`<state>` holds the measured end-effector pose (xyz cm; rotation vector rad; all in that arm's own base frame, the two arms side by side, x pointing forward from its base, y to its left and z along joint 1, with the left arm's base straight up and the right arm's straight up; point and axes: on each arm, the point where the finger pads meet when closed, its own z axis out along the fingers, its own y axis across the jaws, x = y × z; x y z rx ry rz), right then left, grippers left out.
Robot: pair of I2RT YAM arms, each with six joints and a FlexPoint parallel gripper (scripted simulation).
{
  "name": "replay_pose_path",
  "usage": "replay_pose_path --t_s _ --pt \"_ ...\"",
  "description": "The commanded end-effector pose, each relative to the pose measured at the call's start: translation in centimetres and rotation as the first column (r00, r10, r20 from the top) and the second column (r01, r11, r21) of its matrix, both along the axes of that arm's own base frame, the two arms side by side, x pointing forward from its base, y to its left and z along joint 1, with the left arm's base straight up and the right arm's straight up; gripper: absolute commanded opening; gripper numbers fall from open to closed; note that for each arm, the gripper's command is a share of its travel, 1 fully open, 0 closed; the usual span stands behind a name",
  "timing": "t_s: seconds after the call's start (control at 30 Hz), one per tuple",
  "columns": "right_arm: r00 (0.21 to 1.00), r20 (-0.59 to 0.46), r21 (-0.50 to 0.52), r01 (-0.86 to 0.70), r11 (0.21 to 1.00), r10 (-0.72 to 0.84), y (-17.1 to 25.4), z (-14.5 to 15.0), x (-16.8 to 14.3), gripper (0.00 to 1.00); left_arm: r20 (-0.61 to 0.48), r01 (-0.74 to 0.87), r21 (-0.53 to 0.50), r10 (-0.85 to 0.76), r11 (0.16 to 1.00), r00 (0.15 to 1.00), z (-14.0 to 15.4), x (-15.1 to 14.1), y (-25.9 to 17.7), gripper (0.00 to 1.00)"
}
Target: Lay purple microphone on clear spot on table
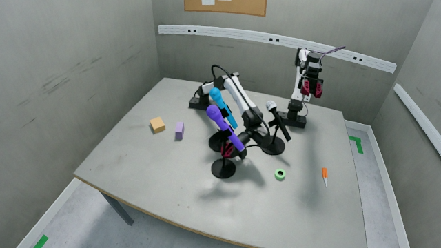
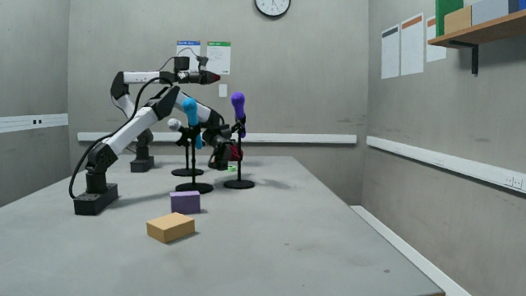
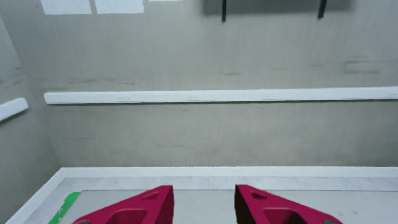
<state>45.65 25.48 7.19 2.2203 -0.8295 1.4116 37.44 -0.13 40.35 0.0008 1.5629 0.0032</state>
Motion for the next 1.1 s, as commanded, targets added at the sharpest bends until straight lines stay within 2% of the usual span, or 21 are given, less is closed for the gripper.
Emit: replay_pose_path --t_s 0.0,0.3,0.33,0.9,1.07 --pt "0.995 0.101 0.09 -0.002 0.996 -0.007 0.6 4.7 0.9 0.0 0.035 0.002 0.002 -0.002 1.0 0.999 1.8 -0.5 -0.1 0.32" --pt "0.995 0.1 0.089 0.001 0.996 -0.01 0.5 4.7 1.0 0.0 0.035 0.002 0.002 -0.002 1.0 0.999 1.8 -0.5 -0.1 0.32" --pt "0.995 0.101 0.09 0.002 0.996 -0.011 0.5 4.7 1.0 0.0 0.035 0.002 0.002 -0.002 1.0 0.999 1.8 -0.5 -0.1 0.79" --pt "0.995 0.101 0.09 0.002 0.996 -0.011 0.5 4.7 1.0 0.0 0.035 0.002 0.002 -0.002 1.0 0.999 1.8 -0.5 -0.1 0.79" --pt "0.995 0.101 0.09 0.002 0.996 -0.011 0.5 4.7 1.0 0.0 -0.001 0.049 0.073 -0.049 0.996 0.999 1.1 1.3 -2.2 0.79"
